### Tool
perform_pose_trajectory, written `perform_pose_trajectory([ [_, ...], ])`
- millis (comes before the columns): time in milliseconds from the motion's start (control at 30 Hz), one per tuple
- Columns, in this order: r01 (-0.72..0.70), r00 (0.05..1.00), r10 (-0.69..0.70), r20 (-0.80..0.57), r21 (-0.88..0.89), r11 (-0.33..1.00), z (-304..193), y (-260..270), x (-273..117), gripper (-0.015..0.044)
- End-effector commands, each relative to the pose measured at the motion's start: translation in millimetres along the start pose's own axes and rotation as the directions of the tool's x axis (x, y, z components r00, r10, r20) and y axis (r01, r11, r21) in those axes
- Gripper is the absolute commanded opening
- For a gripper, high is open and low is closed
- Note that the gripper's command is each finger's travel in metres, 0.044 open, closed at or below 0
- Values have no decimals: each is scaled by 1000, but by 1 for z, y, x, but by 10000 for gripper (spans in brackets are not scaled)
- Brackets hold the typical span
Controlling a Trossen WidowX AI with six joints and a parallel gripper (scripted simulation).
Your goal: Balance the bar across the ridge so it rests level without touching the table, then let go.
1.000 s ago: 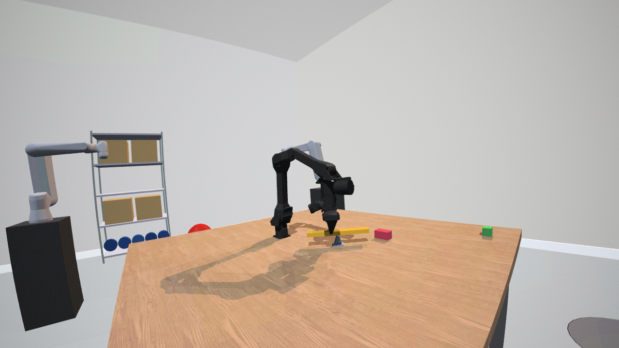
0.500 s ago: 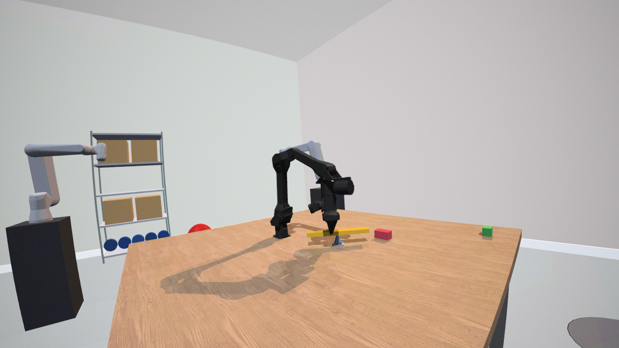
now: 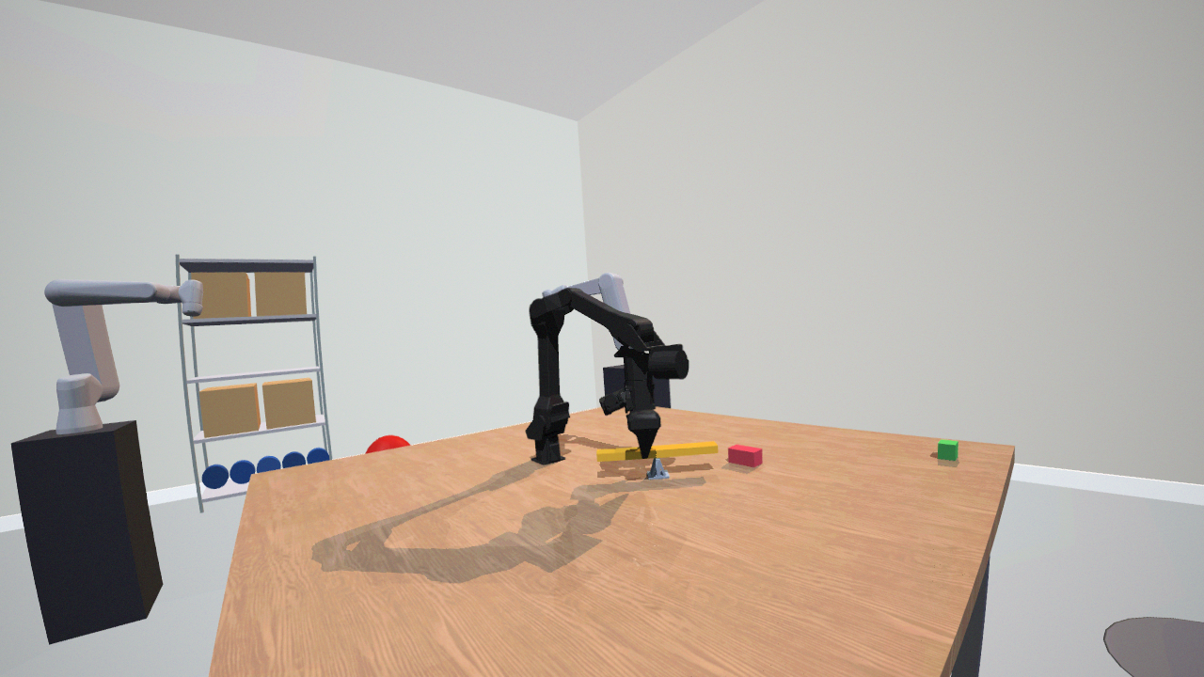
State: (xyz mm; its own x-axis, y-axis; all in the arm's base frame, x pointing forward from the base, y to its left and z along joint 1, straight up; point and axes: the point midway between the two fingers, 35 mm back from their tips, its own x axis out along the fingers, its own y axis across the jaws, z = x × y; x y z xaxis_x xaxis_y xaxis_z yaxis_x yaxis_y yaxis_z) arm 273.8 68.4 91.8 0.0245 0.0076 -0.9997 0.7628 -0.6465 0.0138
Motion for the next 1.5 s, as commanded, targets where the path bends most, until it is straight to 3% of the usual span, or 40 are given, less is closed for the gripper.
perform_pose_trajectory([
  [0,1,1000,-1,0,0,1000,0,0,0,440],
  [100,1,1000,-1,0,0,1000,-1,1,-8,440],
  [367,0,1000,0,0,0,1000,-1,0,-98,440],
  [1467,0,1000,0,0,0,1000,0,0,-100,440],
])
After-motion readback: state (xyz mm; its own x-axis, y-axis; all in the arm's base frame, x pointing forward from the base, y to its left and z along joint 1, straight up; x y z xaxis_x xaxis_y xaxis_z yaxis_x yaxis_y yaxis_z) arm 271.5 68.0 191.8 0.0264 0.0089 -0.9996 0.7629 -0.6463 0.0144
